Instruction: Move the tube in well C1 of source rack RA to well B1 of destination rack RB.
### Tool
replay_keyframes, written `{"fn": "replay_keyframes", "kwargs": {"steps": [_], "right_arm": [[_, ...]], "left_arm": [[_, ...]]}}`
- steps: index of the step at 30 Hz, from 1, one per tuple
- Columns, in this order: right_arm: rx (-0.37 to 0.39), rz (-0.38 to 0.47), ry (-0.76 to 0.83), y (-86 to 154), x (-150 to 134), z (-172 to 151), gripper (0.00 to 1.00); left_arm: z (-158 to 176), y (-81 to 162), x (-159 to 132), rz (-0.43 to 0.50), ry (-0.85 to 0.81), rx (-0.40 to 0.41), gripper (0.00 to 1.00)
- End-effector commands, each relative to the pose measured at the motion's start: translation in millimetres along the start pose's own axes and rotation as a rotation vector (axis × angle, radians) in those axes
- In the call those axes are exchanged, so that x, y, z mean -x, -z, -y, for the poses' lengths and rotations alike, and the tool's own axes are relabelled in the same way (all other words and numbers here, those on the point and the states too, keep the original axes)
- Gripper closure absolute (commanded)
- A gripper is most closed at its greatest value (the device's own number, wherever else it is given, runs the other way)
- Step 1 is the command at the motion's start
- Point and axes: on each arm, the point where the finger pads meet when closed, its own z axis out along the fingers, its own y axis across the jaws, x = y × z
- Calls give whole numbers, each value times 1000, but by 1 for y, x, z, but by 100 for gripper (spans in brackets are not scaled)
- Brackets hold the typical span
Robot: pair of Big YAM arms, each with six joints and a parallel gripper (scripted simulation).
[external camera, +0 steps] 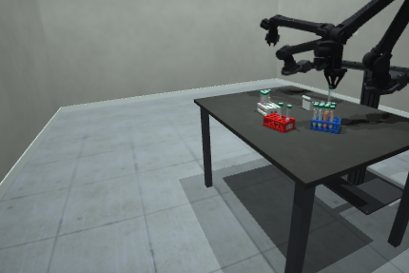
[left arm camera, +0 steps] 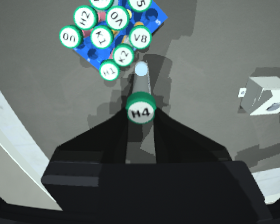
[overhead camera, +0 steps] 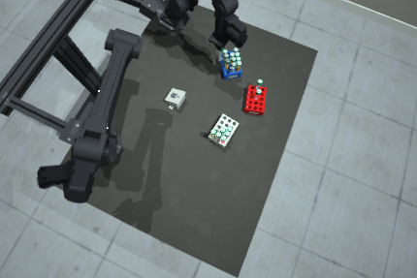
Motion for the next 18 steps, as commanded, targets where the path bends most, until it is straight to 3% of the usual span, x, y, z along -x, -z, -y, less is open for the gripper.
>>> {"fn": "replay_keyframes", "kwargs": {"steps": [1, 18], "right_arm": [[29, 16, -9, 11, 8, -9, 70], [29, 16, -9, 11, 8, -9, 70]], "left_arm": [[11, 9, 32, 41, 20, -8, 100], [39, 8, 74, 37, 19, -10, 100]]}}
